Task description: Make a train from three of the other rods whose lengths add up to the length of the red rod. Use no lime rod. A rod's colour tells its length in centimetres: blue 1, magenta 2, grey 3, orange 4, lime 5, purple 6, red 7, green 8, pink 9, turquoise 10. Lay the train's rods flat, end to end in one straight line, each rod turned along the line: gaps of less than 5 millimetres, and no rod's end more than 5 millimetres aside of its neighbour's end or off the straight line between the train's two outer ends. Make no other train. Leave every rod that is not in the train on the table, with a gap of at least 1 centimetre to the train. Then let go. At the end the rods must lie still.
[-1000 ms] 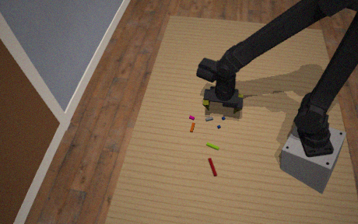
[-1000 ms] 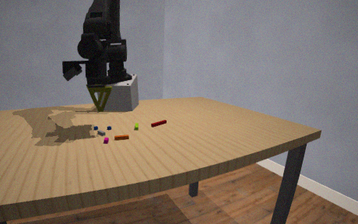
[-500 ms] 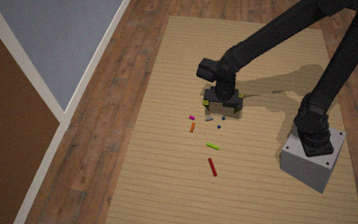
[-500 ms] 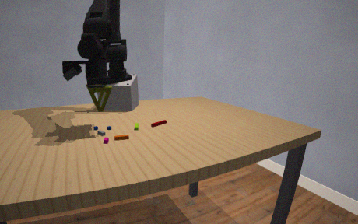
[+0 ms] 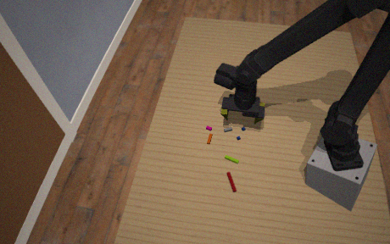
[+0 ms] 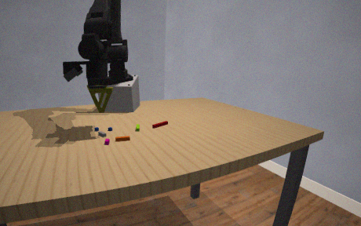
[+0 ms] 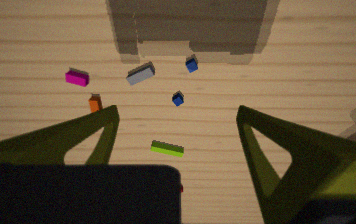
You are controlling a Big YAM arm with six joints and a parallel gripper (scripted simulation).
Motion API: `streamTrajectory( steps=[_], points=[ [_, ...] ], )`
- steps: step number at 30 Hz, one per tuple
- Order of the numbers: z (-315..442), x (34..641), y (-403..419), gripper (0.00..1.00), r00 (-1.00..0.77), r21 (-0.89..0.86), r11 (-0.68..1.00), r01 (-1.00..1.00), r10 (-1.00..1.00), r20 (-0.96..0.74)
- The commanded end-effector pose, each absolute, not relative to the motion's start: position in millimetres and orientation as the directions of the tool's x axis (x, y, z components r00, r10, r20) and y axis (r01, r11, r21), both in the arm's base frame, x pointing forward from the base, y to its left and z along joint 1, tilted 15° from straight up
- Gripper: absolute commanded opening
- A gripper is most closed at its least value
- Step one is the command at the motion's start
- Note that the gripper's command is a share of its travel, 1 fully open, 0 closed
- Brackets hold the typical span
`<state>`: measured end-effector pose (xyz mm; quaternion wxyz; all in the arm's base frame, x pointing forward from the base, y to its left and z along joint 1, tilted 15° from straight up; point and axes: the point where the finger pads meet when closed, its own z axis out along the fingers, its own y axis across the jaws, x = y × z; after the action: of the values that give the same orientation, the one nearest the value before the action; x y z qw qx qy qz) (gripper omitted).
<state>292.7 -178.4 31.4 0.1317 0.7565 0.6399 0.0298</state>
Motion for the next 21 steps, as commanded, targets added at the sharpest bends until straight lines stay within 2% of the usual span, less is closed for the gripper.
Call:
streamTrajectory(
  steps=[1,8,10,13,21],
  points=[
    [32.2,293.0,-180.4,1.00,0.192,0.246,-0.157,0.956,0.973,-0.127],
    [32.4,293.8,-180.7,1.00,0.197,0.247,-0.162,0.955,0.972,-0.126],
    [43.5,311.5,-186.2,1.00,0.215,0.269,-0.176,0.947,0.968,-0.126],
    [46.7,323.4,-186.8,1.00,0.339,0.274,-0.304,0.912,0.937,-0.088],
    [50.6,337.8,-189.1,1.00,0.468,0.284,-0.438,0.853,0.882,-0.047]
  ],
)
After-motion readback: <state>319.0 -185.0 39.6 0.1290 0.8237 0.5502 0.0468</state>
